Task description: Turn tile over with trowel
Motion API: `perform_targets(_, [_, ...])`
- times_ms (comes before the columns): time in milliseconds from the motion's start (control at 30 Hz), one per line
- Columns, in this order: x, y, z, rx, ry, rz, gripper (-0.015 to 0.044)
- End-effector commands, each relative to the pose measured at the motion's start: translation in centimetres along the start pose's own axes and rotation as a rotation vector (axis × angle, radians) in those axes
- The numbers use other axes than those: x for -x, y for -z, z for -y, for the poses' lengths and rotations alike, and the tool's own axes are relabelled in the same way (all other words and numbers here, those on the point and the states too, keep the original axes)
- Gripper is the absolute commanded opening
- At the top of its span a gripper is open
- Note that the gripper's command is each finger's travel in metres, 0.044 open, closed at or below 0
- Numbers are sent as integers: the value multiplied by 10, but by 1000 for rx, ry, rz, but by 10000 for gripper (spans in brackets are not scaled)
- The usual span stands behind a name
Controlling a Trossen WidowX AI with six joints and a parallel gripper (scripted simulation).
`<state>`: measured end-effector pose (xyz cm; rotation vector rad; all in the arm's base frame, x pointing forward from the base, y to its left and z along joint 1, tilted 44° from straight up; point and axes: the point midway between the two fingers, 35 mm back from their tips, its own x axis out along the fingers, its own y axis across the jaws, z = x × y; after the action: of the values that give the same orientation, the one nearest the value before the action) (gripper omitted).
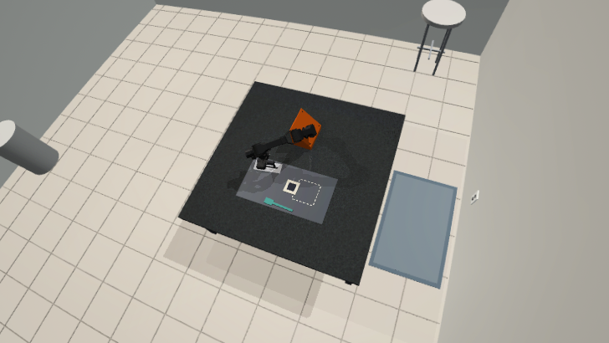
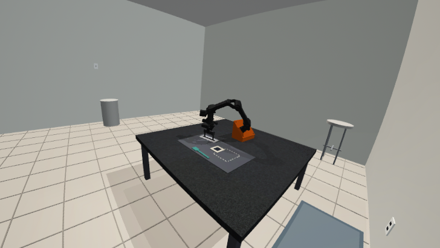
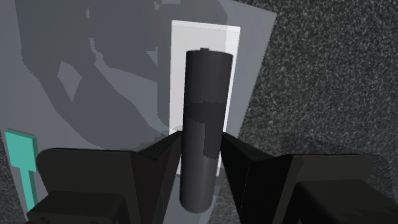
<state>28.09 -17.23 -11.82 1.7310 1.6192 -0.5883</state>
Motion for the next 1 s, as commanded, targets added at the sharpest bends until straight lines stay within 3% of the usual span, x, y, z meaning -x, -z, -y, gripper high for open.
perform_targets(0, [-1, -1, 0, 150, -1, 4, 130])
perform_targets(967, [-1, -1, 0, 1015, 0, 4, 130])
